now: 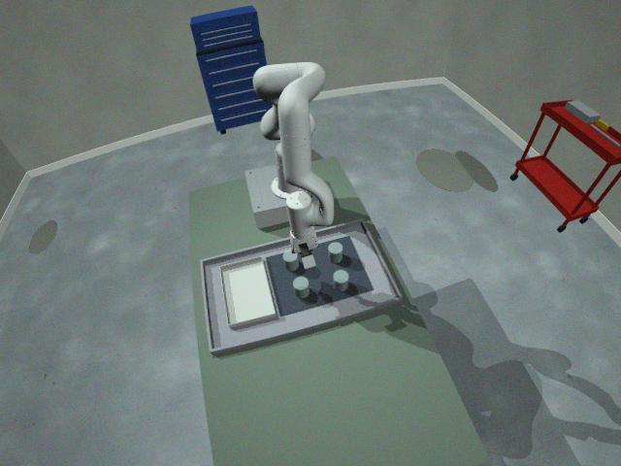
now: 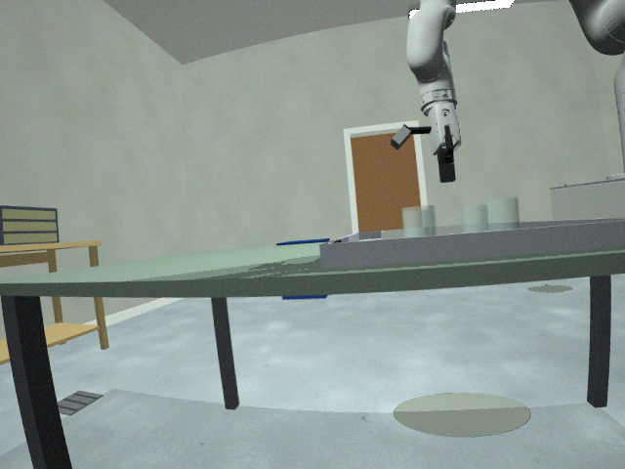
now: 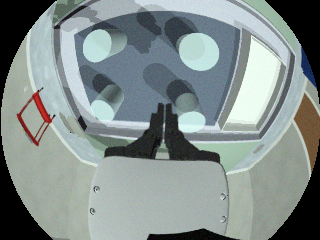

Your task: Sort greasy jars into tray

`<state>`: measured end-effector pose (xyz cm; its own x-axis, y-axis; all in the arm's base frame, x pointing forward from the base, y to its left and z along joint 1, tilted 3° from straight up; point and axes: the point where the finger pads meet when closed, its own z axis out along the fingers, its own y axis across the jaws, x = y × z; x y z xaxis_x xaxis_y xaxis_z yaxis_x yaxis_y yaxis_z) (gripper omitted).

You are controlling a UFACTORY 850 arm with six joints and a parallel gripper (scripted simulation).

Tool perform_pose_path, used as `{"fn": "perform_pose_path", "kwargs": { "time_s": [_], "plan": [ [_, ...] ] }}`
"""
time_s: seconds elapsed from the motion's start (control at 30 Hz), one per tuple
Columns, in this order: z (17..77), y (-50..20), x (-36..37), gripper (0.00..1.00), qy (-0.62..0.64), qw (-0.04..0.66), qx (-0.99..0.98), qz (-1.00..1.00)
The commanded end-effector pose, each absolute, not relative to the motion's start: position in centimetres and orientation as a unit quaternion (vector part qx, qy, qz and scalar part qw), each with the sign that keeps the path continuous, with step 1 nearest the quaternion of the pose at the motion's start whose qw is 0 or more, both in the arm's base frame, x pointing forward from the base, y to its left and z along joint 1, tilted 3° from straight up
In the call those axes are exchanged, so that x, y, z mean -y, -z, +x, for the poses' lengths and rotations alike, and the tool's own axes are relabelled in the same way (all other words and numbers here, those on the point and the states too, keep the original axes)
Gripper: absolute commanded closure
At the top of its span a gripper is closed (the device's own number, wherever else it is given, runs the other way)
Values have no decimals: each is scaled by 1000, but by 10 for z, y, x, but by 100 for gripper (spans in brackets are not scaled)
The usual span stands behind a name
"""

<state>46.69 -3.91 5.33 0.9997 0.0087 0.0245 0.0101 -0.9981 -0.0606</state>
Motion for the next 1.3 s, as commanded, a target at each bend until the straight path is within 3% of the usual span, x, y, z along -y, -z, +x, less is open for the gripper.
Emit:
{"fn": "perform_pose_path", "kwargs": {
  "time_s": [0.0,0.47,1.27],
  "plan": [
    [470,-57,-3,100,10,26,4,-1000],
    [475,-62,-103,100,10,26,4,-1000],
    [476,14,-107,100,10,26,4,-1000]
  ]
}}
